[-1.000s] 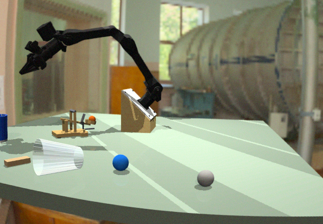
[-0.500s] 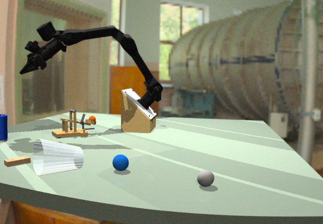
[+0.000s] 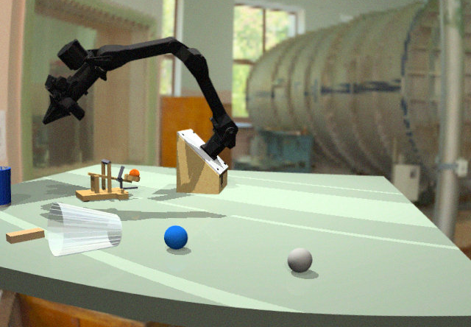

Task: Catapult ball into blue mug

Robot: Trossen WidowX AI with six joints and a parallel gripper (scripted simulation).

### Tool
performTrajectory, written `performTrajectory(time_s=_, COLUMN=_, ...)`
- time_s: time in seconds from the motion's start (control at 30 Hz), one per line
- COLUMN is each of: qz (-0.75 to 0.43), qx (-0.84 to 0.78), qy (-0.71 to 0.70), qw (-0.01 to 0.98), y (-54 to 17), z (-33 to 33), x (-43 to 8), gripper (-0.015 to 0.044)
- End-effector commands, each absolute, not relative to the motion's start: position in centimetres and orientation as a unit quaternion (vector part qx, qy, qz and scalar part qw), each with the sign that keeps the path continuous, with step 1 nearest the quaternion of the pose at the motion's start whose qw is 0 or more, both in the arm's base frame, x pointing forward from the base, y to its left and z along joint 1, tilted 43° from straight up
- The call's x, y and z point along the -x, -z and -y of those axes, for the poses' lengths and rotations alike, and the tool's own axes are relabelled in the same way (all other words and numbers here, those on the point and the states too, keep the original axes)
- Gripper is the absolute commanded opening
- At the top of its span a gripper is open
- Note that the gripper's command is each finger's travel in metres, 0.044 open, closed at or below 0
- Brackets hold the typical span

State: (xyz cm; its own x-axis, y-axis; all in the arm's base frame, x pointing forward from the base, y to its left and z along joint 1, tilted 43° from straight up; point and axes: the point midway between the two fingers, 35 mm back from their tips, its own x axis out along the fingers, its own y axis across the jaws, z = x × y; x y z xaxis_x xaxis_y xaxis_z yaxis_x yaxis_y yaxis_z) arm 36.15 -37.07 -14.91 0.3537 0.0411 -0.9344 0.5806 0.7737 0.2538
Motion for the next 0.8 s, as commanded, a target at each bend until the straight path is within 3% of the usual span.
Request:
performTrajectory(time_s=0.0, qz=-0.578, qx=-0.242, qy=0.139, qw=0.767, y=14.5, z=35.0, x=-35.8, gripper=0.0000)
performTrajectory(time_s=0.77, qz=-0.722, qx=-0.024, qy=-0.098, qw=0.684, y=12.4, z=24.2, x=-32.1, gripper=0.0000)
